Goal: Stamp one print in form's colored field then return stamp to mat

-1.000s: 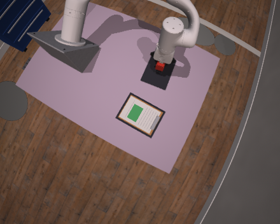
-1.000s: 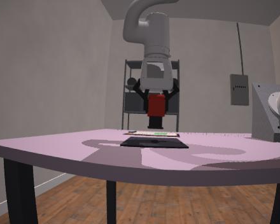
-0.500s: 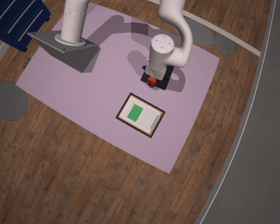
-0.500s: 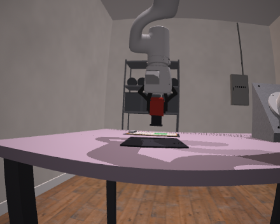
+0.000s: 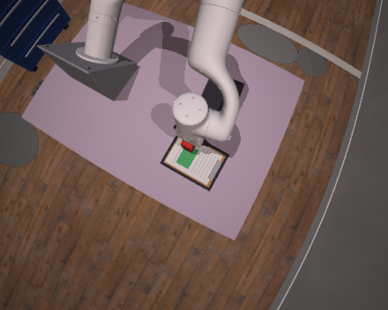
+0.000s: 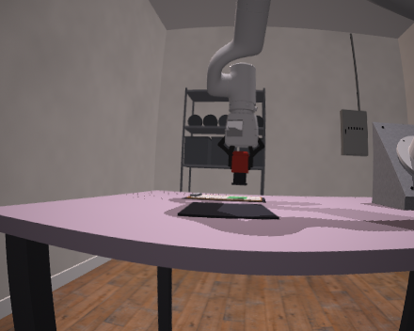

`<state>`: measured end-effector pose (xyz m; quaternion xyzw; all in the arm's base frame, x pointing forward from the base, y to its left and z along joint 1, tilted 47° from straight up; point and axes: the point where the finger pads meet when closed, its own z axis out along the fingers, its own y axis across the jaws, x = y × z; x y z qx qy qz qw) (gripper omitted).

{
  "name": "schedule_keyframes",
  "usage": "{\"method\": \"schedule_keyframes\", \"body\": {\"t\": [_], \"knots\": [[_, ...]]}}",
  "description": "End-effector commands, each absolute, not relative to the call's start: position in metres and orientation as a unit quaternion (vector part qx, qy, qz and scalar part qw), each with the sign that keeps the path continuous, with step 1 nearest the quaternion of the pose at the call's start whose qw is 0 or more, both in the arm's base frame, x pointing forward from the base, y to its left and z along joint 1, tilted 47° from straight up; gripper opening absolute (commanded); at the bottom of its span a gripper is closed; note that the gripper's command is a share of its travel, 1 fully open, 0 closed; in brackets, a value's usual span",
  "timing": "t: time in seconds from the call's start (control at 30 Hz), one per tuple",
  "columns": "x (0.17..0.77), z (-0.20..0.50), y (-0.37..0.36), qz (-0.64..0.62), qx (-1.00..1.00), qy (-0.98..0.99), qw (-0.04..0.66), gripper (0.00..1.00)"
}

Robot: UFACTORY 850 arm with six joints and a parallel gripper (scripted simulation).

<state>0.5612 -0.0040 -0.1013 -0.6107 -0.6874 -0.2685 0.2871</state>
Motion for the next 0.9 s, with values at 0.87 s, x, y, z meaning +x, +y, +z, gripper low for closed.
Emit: {"method": "schedule_keyframes", "body": {"t": [0.87], "knots": [[0.592,-0.238,-0.123,-0.268,-0.608,-0.688,0.292,0.29]]}}
